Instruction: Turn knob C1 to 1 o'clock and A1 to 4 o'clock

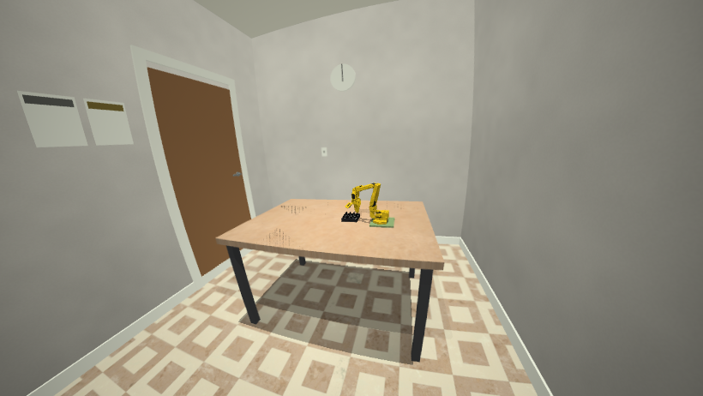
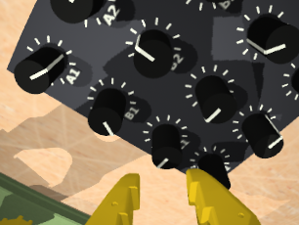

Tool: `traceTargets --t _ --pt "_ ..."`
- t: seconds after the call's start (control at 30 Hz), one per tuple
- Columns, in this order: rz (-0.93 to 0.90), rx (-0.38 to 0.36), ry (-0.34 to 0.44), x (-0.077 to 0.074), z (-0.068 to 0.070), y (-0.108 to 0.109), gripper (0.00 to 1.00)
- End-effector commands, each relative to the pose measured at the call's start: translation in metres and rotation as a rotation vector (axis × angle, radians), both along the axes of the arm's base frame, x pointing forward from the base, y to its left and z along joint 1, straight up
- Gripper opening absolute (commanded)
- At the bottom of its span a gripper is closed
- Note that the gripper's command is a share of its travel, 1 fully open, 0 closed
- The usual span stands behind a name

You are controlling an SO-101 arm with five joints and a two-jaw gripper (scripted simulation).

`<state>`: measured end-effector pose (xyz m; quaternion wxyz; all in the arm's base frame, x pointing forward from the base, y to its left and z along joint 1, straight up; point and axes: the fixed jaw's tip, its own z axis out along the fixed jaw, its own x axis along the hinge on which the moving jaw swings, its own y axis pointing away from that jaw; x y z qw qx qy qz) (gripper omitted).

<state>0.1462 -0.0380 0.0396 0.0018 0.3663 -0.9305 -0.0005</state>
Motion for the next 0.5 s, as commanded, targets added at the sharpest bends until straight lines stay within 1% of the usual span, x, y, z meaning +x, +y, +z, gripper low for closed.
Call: traceTargets --t 0.0,0.47 --pt "-0.004 0.0 -0.004 -0.0021 -0.0002 -0.0012 0.1" --pt "-0.004 0.0 -0.004 -0.0005 0.0025 -0.0016 0.1"
